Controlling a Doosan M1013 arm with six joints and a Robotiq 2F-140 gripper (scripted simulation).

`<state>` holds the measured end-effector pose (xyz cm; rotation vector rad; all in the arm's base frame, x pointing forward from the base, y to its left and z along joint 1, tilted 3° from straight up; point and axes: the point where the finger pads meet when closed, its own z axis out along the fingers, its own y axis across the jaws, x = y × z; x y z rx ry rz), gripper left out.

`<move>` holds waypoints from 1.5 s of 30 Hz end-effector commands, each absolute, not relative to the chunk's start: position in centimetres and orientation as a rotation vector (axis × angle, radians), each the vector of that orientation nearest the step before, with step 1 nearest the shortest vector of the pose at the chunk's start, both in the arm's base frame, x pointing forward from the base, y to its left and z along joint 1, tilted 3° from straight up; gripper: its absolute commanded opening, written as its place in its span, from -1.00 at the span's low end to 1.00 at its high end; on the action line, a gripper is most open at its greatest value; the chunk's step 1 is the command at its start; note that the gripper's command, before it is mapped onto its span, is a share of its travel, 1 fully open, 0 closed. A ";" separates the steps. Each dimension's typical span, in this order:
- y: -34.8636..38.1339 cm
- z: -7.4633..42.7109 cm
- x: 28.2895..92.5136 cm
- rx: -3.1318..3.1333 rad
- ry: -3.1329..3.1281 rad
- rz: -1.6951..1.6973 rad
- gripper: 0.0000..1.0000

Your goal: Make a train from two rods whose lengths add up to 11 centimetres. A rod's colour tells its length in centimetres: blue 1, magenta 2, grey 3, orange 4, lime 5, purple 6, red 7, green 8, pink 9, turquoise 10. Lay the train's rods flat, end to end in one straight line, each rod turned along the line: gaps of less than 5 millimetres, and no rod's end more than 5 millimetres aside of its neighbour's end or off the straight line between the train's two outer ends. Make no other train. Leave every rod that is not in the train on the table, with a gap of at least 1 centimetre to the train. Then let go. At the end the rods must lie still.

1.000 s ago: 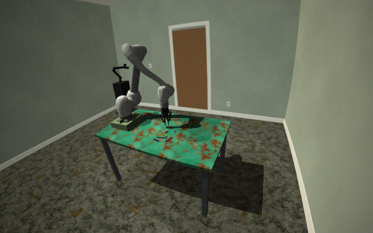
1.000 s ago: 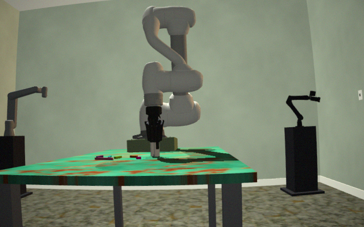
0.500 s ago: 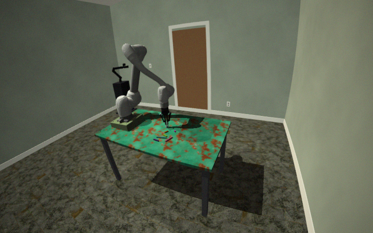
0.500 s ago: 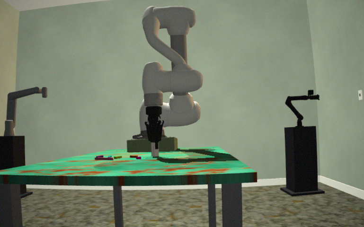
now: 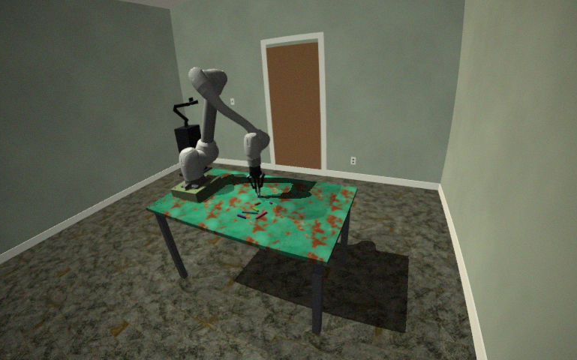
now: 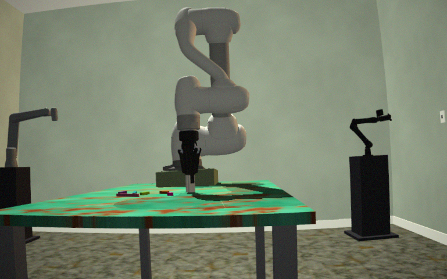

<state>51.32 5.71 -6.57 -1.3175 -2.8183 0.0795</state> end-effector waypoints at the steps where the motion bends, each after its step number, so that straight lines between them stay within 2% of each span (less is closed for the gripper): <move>1: 5.7 -6.6 51.3 -1.317 -2.818 0.079 -0.94; 12: 5.7 -6.0 51.4 -1.317 -2.818 0.079 -0.94; 29: 6.0 3.0 51.8 -1.317 -2.818 0.079 -0.94; 42: 6.1 3.4 51.9 -1.323 -2.816 0.079 -0.94; 45: 7.6 3.3 53.5 -1.491 -2.734 0.082 -0.94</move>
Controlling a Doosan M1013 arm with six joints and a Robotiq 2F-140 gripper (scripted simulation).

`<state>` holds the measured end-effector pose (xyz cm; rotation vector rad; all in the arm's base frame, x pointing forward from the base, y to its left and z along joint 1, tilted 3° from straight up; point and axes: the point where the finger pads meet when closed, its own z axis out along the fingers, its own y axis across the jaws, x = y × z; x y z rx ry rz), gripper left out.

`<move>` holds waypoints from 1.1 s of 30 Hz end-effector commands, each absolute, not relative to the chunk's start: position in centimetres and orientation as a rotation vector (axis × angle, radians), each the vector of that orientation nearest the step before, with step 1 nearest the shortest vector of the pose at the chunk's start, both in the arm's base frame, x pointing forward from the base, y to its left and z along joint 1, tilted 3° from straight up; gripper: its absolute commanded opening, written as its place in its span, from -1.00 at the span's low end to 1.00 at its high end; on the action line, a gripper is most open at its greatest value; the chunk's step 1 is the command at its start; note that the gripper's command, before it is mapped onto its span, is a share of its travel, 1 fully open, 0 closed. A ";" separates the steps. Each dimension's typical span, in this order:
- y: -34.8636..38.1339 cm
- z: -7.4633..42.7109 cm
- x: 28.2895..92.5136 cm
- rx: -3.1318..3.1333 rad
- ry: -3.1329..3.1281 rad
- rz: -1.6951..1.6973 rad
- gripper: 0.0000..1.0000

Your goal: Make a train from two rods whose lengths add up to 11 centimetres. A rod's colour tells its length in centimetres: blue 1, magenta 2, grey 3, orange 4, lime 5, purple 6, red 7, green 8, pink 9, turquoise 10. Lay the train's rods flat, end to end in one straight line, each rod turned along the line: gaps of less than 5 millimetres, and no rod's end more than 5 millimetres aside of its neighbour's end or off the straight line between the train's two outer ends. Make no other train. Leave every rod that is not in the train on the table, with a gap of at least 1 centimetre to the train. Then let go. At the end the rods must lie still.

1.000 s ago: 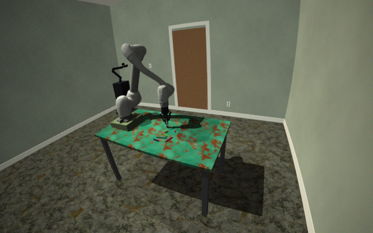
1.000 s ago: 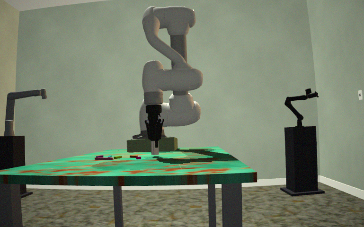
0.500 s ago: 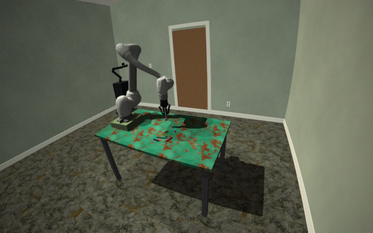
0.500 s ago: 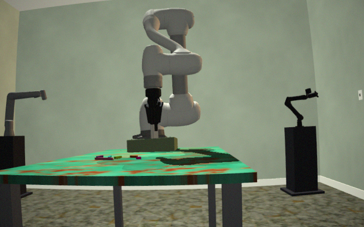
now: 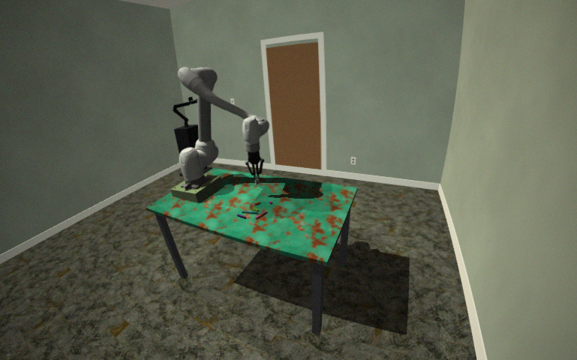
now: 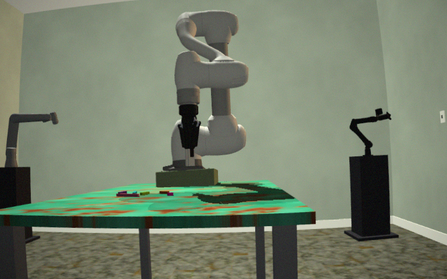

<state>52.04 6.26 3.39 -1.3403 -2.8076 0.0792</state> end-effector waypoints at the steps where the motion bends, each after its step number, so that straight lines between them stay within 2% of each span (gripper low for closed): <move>1: 8.3 3.3 54.3 -1.573 -2.690 0.083 -0.94; 6: 10.0 3.1 56.0 -1.739 -2.589 0.085 -0.94; 22: 10.1 3.0 56.0 -1.744 -2.586 0.085 -0.94; 33: 10.0 0.7 55.9 -1.744 -2.586 0.086 -0.94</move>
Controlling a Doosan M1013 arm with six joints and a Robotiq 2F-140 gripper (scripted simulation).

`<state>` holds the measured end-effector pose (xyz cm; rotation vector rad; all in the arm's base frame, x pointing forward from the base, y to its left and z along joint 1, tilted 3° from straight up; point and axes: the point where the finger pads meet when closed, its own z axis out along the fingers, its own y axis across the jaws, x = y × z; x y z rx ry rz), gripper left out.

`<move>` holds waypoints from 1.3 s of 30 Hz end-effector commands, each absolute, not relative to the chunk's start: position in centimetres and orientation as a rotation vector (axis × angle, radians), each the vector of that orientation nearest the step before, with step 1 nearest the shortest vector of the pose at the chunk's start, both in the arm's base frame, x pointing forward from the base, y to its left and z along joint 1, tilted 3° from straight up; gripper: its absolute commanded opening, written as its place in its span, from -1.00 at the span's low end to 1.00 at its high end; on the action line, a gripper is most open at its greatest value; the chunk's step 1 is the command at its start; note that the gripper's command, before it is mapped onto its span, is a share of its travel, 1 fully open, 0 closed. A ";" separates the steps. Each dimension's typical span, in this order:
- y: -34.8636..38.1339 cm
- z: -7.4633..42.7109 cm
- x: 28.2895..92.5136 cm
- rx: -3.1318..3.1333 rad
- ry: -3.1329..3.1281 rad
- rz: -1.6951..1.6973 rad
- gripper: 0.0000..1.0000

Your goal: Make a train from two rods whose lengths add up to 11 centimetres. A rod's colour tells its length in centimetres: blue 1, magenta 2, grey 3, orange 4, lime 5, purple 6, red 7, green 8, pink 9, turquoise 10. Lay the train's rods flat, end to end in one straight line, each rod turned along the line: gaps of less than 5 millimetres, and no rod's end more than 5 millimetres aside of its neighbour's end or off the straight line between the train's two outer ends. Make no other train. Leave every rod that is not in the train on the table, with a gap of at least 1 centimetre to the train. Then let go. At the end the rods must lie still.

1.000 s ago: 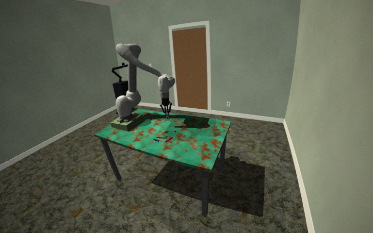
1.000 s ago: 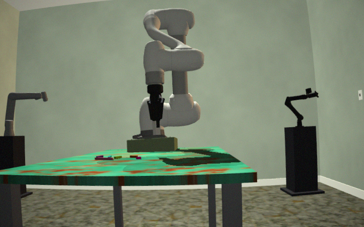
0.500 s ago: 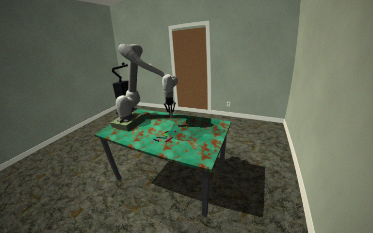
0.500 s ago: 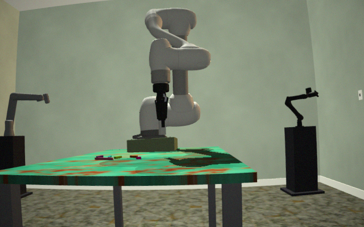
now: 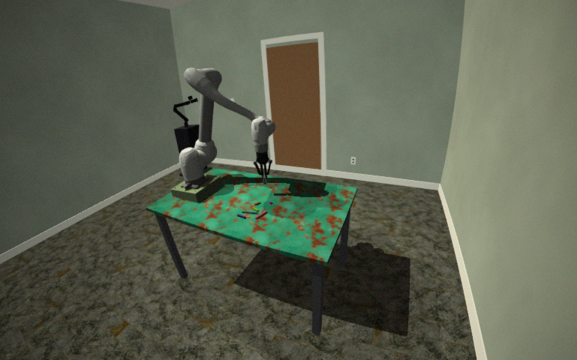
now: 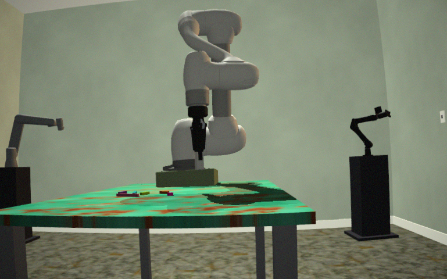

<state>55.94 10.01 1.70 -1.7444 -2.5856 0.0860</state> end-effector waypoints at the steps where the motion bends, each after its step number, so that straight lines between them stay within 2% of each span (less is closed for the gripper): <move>1: 10.0 0.3 55.9 -1.744 -2.586 0.086 -0.94; 18: 9.8 -5.2 55.7 -1.744 -2.586 0.086 -0.94; 39: 9.8 -5.7 55.6 -1.744 -2.586 0.086 -0.94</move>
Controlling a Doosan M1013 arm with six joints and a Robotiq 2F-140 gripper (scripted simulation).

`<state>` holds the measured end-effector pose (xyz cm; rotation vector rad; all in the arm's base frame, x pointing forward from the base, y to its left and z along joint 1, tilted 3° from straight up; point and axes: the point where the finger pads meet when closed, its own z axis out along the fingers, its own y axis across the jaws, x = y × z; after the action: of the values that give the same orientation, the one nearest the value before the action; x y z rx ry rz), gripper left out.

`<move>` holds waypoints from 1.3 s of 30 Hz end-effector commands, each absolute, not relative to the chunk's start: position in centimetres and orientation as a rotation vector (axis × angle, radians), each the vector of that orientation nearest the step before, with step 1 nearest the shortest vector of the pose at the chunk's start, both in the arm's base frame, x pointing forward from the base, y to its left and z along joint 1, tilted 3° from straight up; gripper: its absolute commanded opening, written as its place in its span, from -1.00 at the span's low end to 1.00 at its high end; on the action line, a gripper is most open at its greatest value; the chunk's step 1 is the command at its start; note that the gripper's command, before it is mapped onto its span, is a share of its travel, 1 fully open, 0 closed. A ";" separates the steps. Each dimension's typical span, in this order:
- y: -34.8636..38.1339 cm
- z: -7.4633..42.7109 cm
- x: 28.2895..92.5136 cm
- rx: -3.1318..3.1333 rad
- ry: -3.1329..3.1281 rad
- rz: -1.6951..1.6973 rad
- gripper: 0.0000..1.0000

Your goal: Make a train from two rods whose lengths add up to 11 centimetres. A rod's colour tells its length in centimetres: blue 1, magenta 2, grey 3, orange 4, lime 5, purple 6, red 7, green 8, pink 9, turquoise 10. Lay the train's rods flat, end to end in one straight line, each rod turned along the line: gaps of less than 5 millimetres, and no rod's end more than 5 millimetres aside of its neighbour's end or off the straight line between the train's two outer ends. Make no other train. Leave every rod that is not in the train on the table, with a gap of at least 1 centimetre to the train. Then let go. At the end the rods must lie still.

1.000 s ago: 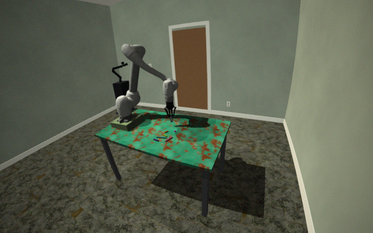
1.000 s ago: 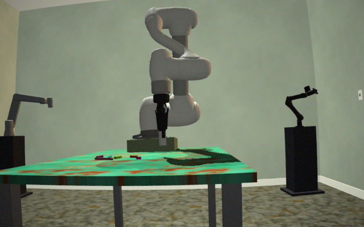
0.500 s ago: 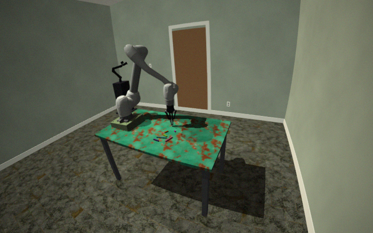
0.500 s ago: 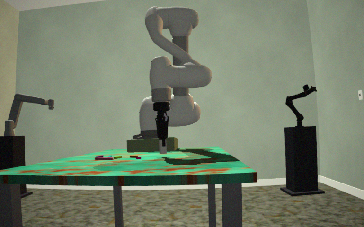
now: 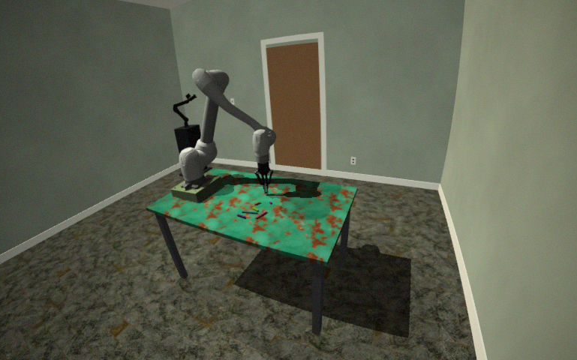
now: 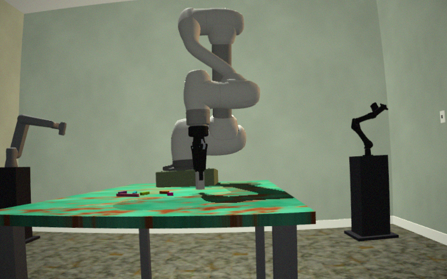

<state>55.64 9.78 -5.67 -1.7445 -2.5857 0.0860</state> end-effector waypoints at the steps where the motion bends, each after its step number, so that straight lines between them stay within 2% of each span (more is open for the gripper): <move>1: 9.8 -5.7 55.6 -1.744 -2.586 0.086 -0.94; 39: 9.8 -6.7 55.6 -1.744 -2.586 0.086 -0.94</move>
<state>55.60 9.76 -6.44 -1.7444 -2.5857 0.0860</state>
